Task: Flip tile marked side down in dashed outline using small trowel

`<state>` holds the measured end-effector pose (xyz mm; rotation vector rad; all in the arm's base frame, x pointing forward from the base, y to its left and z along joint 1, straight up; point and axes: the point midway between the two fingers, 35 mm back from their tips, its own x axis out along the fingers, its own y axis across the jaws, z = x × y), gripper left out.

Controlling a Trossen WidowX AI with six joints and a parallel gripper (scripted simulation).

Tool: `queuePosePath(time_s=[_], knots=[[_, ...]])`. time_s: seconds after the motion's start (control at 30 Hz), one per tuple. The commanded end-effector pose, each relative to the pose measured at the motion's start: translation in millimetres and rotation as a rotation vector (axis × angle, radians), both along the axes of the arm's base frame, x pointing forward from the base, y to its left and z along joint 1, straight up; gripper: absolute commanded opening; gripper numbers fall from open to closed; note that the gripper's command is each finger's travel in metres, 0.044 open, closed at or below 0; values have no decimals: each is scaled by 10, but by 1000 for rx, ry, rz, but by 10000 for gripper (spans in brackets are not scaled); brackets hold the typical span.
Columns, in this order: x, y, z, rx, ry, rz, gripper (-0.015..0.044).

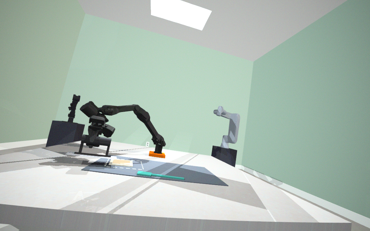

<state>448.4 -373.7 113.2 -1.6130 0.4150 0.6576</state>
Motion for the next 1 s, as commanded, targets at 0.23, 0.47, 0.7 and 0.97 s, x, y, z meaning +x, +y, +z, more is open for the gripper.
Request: queuePosePath(time_s=[0.23, 0.47, 0.7, 0.97], knots=[[321, 694, 119, 1, -2, 78, 0], [474, 1194, 132, 7, 4, 135, 0], [555, 1690, 133, 19, 12, 187, 0], [590, 2267, 131, 23, 17, 251, 0]])
